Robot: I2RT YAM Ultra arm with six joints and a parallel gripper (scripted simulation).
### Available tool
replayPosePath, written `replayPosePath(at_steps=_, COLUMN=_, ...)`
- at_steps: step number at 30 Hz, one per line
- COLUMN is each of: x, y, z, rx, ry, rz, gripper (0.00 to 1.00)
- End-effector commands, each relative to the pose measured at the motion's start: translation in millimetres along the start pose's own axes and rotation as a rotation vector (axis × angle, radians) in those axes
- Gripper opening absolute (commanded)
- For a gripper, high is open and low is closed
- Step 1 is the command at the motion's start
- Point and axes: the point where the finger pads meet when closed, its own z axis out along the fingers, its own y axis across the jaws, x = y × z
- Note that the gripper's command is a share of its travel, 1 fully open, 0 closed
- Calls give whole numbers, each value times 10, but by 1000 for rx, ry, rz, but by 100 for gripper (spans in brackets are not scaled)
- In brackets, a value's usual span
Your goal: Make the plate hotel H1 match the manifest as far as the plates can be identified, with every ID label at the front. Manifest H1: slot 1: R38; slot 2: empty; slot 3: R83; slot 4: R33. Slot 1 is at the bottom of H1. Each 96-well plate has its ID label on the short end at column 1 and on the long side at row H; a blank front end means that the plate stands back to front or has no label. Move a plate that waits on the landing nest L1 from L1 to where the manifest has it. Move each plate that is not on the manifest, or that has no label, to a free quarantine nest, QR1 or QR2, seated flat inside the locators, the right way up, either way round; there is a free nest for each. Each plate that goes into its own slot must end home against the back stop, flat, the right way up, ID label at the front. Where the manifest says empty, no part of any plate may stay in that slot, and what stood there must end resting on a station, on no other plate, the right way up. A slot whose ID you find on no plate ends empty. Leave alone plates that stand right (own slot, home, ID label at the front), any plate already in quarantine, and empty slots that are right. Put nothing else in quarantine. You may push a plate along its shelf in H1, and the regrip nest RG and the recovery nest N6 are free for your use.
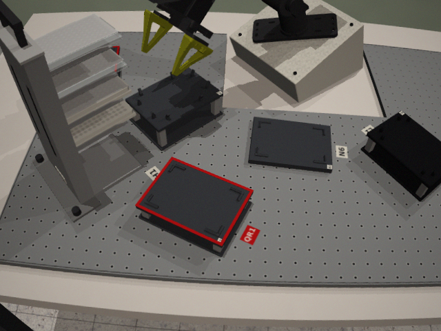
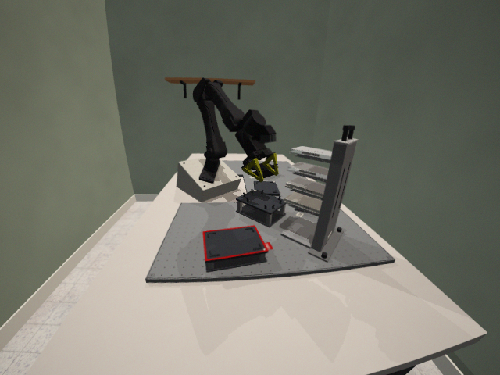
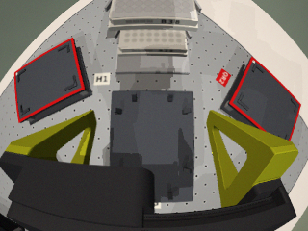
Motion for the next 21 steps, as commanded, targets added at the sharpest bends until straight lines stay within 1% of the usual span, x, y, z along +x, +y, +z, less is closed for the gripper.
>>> replayPosePath(at_steps=1, x=-219, y=1, z=24, rx=3, ry=-43, rz=2, gripper=100)
replayPosePath(at_steps=21, x=-391, y=0, z=195, rx=4, ry=-44, rz=2, gripper=100)
